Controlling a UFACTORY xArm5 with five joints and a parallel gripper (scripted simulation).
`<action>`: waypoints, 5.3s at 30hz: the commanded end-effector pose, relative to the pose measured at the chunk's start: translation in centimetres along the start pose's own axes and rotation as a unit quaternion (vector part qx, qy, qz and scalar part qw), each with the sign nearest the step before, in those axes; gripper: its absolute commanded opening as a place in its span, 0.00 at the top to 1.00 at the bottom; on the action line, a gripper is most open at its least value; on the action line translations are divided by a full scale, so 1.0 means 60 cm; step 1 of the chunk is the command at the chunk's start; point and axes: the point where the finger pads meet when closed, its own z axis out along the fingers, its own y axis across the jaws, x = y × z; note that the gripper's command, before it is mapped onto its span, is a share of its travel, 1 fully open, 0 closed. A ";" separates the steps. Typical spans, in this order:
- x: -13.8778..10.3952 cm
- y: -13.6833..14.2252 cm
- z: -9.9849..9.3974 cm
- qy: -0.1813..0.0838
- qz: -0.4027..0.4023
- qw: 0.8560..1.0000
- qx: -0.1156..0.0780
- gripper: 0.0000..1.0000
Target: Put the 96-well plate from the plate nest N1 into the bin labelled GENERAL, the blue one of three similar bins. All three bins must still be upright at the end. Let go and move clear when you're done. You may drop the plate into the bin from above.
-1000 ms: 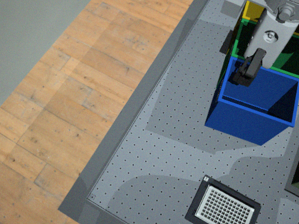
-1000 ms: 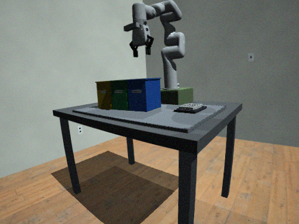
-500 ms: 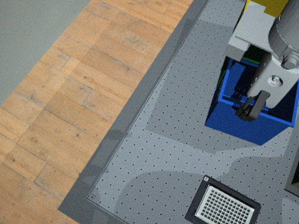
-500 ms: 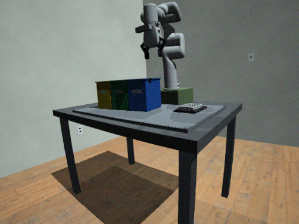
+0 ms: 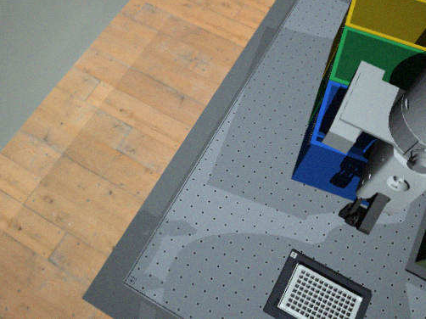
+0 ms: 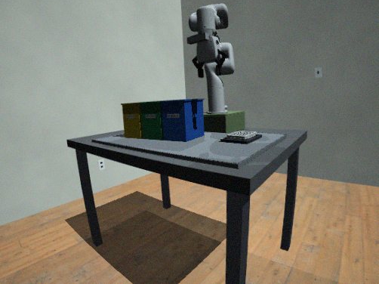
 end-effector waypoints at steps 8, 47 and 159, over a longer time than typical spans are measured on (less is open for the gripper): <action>-0.043 -0.078 0.022 0.000 0.000 1.000 0.001 0.00; -0.105 -0.183 0.072 -0.001 0.000 1.000 0.000 0.00; -0.103 -0.179 0.350 -0.001 0.000 1.000 0.000 0.00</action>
